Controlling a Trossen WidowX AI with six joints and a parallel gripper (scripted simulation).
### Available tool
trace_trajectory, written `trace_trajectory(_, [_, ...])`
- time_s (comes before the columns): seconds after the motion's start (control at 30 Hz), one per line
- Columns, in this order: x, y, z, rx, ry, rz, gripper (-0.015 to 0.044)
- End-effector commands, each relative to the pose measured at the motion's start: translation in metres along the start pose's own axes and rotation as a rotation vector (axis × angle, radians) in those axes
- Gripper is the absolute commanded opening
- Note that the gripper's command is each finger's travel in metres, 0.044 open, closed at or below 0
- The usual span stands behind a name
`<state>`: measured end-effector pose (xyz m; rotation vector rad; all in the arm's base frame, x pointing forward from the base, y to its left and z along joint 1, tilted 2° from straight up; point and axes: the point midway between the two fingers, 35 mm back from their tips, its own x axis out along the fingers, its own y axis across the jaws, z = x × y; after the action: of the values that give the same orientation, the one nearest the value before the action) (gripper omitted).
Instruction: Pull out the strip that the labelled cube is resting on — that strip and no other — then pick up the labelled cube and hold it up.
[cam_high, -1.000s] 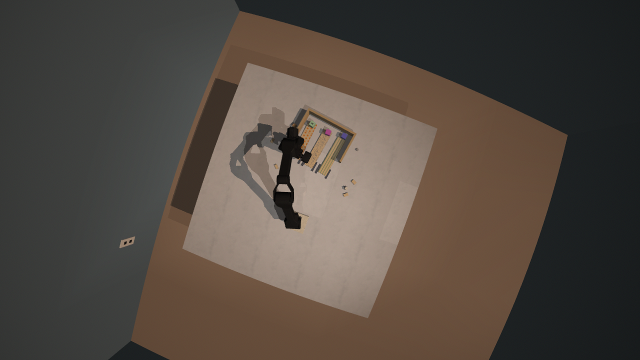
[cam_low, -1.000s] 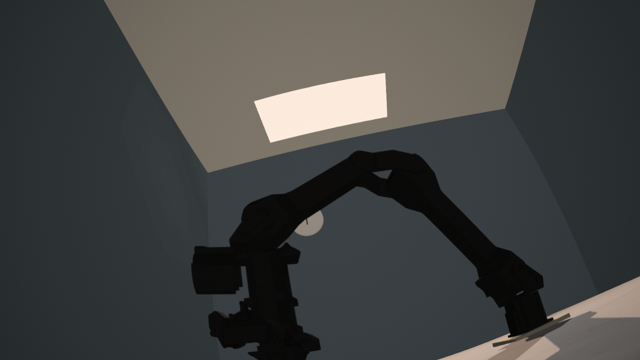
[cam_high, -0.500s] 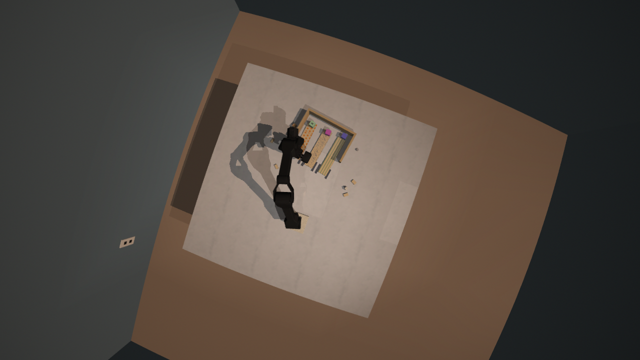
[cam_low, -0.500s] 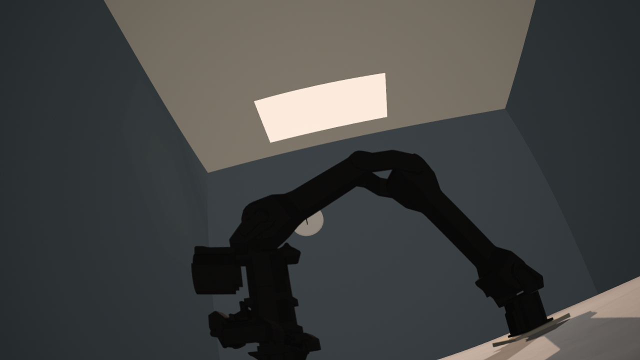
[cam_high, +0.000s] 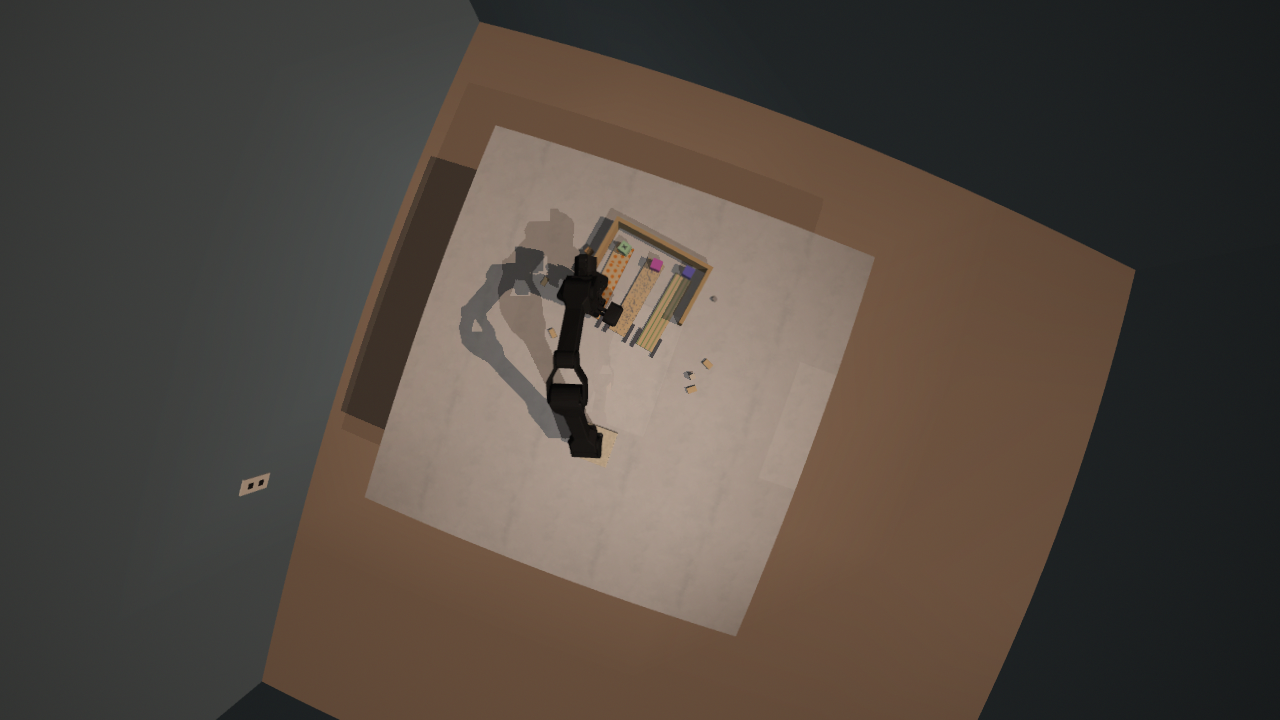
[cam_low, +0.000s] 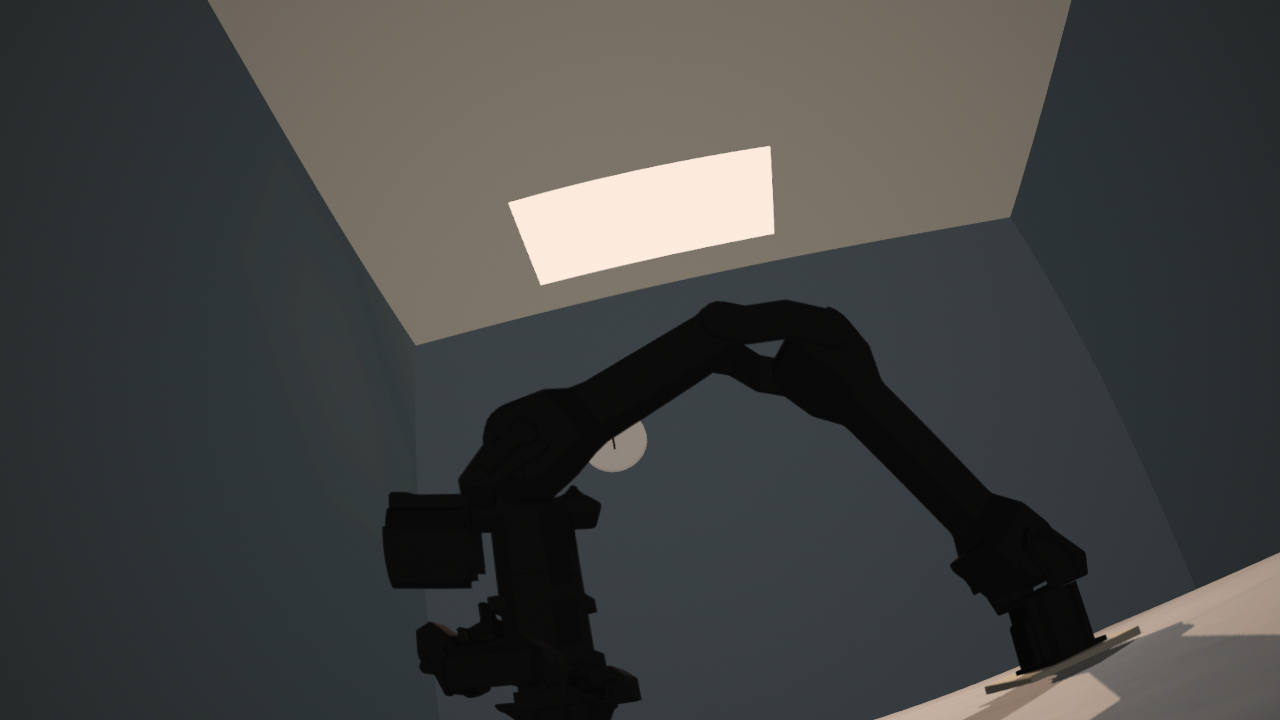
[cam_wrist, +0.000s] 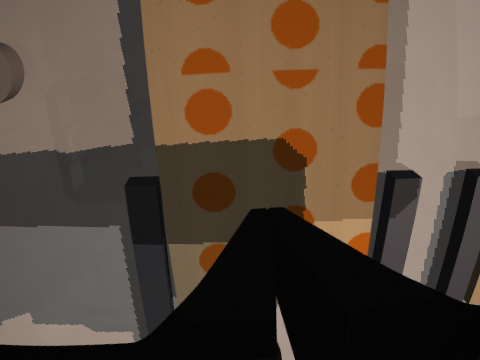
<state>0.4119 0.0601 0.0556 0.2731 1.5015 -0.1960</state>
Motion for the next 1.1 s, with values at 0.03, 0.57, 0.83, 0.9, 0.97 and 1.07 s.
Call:
trace_trajectory(0.03, [0.003, -0.001, 0.0, -0.002, 0.002, -0.006, 0.0])
trace_trajectory(0.57, [0.005, -0.001, 0.001, -0.002, 0.002, -0.006, 0.0])
trace_trajectory(0.83, [0.005, 0.0, -0.001, -0.002, 0.002, -0.006, 0.0])
trace_trajectory(0.9, [0.005, 0.0, -0.004, -0.002, 0.002, -0.006, 0.0])
trace_trajectory(0.97, [0.006, 0.0, -0.007, -0.002, 0.002, -0.006, 0.0])
trace_trajectory(1.07, [0.006, 0.001, -0.012, -0.002, 0.003, -0.006, 0.0])
